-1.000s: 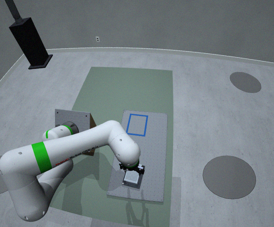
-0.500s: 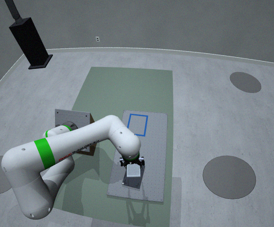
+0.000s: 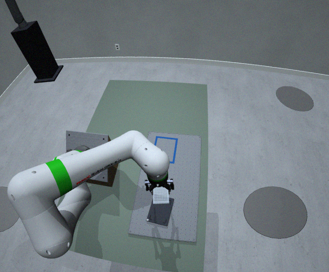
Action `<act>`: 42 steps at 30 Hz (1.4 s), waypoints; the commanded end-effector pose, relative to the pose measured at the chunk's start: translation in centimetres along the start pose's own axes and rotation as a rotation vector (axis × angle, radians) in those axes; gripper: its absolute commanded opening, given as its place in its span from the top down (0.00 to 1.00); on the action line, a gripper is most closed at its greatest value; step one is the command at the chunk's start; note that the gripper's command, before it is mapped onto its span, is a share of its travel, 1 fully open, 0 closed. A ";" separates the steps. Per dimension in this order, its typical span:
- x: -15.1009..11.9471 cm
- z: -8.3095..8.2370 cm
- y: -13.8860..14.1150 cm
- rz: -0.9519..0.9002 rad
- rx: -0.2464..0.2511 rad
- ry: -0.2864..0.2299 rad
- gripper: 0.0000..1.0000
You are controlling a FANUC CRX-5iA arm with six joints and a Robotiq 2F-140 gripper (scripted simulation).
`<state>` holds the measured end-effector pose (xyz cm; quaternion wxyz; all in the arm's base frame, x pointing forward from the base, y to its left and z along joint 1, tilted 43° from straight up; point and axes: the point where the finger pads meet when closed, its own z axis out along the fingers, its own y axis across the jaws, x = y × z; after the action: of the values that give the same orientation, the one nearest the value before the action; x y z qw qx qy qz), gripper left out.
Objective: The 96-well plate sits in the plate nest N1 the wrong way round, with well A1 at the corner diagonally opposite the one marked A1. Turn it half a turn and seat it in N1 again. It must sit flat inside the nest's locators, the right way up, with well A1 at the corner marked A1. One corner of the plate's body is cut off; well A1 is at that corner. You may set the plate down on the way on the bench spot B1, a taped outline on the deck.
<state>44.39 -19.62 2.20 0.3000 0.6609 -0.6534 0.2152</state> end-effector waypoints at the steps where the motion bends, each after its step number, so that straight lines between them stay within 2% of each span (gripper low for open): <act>1: -0.7 0.0 -0.1 0.000 0.000 0.000 1.00; 42: -13.0 0.4 -1.2 0.000 0.000 0.000 1.00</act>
<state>44.81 -11.07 -6.31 0.3001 0.6609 -0.6533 0.2153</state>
